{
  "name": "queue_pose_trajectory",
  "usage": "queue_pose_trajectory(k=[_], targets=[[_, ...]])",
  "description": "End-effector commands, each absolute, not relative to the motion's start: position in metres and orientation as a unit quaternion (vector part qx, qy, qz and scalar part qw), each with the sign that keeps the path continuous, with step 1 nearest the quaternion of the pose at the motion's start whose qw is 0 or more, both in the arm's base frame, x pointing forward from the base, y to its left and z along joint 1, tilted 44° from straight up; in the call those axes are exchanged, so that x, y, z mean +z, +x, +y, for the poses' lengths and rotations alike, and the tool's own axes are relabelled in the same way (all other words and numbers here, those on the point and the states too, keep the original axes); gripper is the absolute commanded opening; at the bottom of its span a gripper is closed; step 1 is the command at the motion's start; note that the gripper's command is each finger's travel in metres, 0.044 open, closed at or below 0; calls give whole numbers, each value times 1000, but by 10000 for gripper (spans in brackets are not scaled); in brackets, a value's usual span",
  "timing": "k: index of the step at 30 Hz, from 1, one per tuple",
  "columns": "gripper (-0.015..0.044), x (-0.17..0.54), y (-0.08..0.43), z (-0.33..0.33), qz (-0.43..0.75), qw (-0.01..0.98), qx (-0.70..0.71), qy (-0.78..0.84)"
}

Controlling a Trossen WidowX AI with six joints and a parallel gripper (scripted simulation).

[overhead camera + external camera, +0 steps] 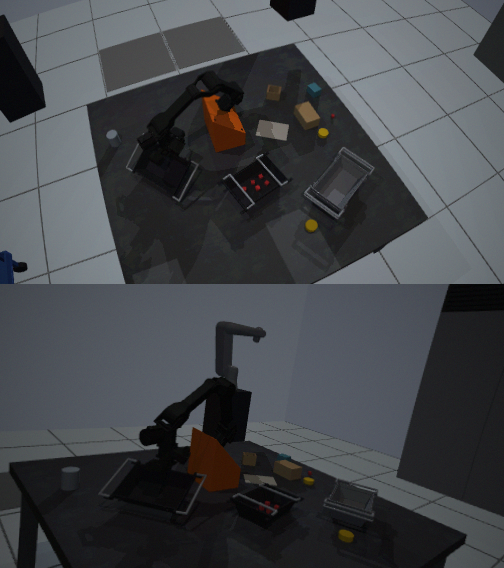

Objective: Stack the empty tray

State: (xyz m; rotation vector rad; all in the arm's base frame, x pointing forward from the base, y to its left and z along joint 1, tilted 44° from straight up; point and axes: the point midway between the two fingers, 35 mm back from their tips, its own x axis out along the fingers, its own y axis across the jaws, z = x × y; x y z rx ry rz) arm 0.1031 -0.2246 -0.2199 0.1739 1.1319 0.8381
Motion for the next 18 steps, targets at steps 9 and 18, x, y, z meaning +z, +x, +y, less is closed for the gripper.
queue_pose_trajectory(k=[9, 18], targets=[[0, -215, 103, -236, 522, 762, 378, 68], [0, -203, 101, -250, 522, 761, 378, 68]])
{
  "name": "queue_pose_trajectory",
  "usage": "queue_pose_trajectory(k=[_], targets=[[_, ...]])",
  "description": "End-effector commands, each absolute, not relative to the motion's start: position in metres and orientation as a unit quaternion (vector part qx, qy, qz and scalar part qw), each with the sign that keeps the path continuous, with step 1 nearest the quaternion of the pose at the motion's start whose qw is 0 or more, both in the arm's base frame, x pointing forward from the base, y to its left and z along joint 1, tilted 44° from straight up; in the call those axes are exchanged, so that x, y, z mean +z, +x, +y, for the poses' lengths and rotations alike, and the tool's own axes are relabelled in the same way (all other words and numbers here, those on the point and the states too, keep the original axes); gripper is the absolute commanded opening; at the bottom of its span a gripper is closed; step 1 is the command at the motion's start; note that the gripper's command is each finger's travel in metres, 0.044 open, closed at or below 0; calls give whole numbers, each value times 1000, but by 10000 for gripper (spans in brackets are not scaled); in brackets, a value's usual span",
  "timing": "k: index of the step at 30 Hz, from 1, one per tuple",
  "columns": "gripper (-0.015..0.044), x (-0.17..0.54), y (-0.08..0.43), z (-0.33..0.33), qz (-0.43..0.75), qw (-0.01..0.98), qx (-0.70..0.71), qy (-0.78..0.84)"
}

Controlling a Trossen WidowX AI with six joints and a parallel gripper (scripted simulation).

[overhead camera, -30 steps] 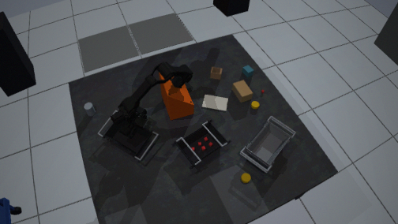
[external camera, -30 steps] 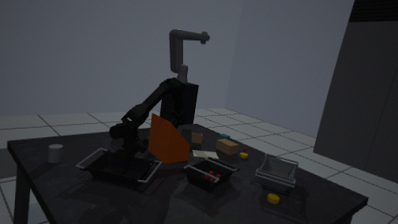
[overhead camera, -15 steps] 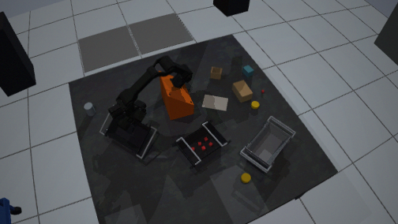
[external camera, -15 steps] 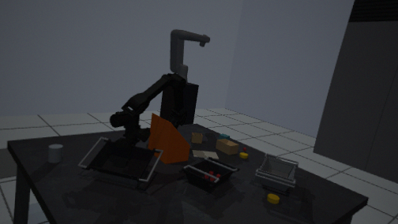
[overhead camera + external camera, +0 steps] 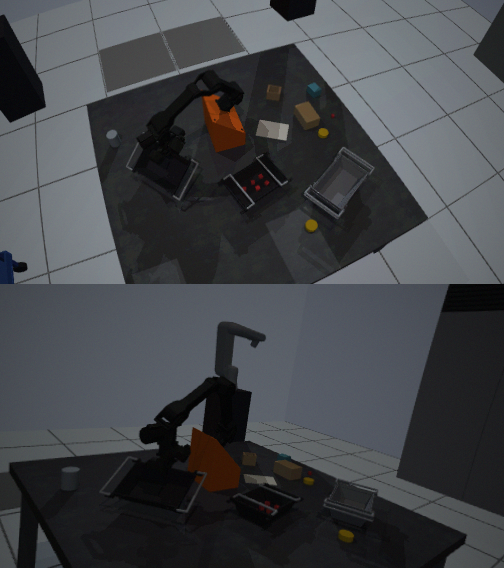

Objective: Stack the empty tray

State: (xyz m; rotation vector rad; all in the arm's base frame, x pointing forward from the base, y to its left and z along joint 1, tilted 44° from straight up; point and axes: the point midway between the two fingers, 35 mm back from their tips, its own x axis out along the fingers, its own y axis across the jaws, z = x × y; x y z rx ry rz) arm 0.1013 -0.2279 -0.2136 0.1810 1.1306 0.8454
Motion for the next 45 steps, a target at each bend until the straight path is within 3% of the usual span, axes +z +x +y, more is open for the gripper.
queue_pose_trajectory(k=[1, 11, 45], targets=[[0, -198, 100, -254, 523, 761, 378, 68], [0, -144, 87, -299, 523, 761, 377, 68], [0, -143, 86, -299, 523, 761, 377, 68]])
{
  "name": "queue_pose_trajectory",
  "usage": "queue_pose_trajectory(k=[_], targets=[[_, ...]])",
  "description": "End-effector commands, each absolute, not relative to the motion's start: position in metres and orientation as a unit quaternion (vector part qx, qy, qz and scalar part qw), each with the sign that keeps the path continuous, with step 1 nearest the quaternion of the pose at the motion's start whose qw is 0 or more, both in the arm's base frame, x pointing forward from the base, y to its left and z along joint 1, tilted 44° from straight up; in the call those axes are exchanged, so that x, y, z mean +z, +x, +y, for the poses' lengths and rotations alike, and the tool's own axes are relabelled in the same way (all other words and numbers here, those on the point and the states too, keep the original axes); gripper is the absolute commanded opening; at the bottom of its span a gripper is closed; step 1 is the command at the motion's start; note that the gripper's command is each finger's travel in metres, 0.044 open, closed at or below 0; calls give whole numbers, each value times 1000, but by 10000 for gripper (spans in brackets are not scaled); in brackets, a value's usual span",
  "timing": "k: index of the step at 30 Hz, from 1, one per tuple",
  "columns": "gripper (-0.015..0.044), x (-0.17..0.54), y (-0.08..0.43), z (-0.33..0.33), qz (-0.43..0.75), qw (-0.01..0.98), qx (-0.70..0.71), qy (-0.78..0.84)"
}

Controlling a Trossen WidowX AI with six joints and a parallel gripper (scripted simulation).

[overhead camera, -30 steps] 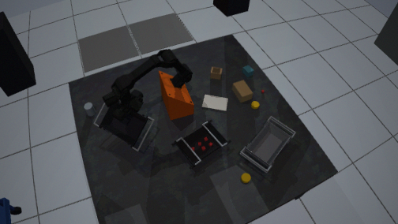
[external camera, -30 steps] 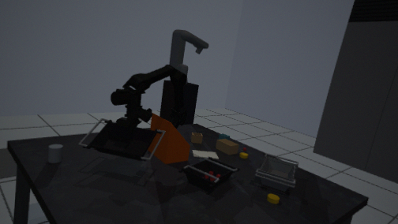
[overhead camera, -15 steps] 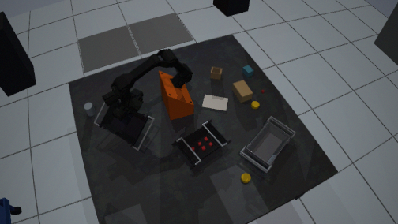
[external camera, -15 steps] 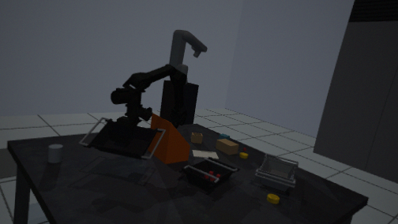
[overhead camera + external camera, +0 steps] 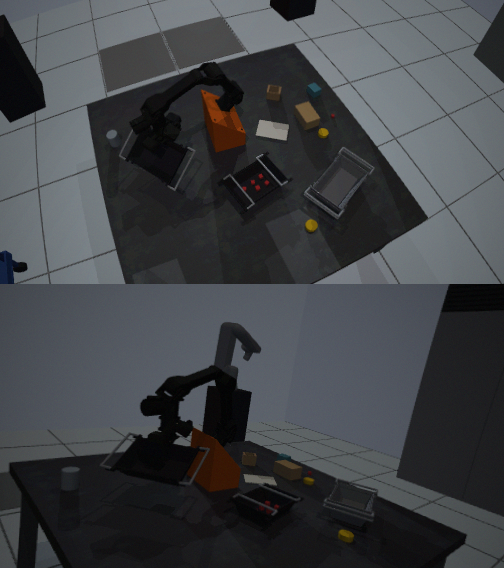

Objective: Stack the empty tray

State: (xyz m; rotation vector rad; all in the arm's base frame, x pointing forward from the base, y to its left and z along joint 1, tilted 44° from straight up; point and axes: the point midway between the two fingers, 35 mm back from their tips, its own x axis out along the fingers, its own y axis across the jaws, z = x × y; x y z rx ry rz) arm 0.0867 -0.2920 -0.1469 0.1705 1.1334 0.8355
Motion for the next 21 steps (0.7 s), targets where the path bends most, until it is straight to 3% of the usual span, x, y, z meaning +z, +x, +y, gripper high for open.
queue_pose_trajectory(k=[1, 21], targets=[[0, -143, 86, -299, 523, 761, 377, 68], [0, -94, 157, -288, 481, 761, 433, -42]])
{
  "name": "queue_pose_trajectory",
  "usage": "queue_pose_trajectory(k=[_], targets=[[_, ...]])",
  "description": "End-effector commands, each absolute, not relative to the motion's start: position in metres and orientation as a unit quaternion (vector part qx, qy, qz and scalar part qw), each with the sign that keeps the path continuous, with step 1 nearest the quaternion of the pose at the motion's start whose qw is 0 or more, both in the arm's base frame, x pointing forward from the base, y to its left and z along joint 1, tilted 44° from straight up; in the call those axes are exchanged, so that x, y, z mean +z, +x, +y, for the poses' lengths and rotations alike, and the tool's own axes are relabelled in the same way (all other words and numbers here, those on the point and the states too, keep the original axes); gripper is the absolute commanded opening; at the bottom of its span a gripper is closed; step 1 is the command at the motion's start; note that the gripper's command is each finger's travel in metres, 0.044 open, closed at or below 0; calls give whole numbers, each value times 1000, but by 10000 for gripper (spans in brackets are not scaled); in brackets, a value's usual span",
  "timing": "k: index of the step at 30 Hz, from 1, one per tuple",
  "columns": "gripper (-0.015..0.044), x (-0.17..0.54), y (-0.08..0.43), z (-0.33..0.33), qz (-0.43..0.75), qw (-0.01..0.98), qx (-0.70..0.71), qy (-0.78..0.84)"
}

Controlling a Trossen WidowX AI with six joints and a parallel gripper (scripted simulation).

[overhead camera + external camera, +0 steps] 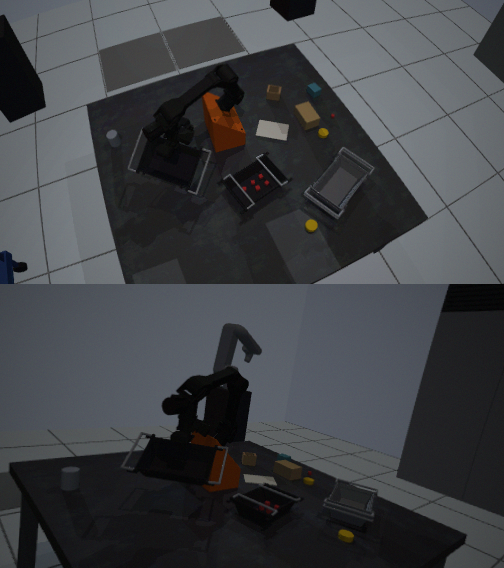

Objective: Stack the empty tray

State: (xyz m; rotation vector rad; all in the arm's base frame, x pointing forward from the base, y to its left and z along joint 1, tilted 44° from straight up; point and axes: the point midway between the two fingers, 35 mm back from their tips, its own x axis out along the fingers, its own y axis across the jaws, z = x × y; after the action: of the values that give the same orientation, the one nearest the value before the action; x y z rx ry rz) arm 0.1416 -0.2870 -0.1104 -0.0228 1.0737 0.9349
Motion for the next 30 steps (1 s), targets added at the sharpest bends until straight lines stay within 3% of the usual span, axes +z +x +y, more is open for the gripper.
queue_pose_trajectory(k=[1, 30], targets=[[0, -91, 161, -287, 477, 761, 437, -48], [0, -2, 267, -213, 358, 732, 533, -229]])
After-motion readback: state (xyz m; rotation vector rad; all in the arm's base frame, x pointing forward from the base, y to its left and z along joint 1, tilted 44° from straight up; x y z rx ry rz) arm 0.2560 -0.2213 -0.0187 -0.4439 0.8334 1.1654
